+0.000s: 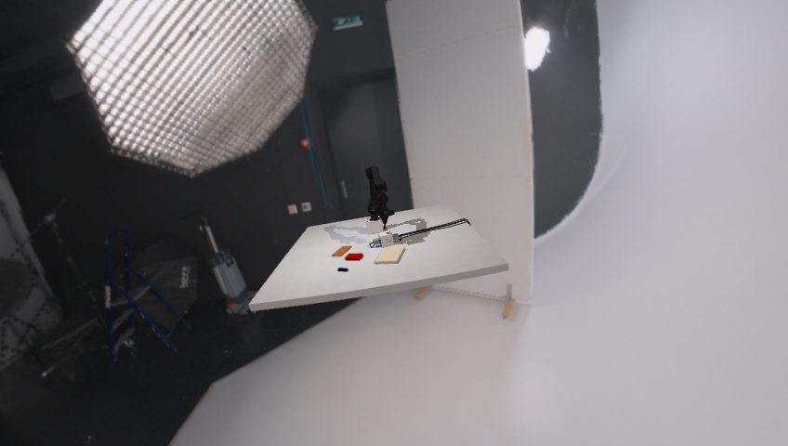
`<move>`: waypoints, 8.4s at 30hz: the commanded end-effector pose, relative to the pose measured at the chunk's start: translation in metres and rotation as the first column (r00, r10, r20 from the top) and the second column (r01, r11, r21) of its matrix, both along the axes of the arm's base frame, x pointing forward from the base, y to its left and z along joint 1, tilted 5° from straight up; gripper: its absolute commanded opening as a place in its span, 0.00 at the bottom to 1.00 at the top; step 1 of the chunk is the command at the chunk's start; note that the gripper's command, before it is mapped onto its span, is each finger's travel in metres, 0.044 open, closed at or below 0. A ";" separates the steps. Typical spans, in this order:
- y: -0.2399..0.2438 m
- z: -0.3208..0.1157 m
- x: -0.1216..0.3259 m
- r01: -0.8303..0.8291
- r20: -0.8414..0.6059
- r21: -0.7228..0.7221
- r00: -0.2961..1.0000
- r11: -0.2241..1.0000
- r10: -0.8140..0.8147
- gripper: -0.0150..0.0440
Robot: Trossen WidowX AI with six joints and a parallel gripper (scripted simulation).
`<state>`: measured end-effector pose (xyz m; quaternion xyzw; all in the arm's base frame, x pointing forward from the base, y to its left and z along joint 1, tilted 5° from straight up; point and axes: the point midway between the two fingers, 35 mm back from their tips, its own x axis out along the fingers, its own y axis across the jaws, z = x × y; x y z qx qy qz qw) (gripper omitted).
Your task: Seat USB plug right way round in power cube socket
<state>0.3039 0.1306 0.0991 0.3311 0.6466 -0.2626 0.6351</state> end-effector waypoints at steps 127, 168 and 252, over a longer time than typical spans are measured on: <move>0.008 -0.011 -0.004 0.293 -0.091 0.079 0.954 0.953 -0.286 0.25; 0.009 -0.016 -0.005 0.294 -0.097 0.087 0.954 0.952 -0.285 0.25; 0.010 -0.026 -0.004 0.294 -0.097 0.087 0.954 0.952 -0.285 0.25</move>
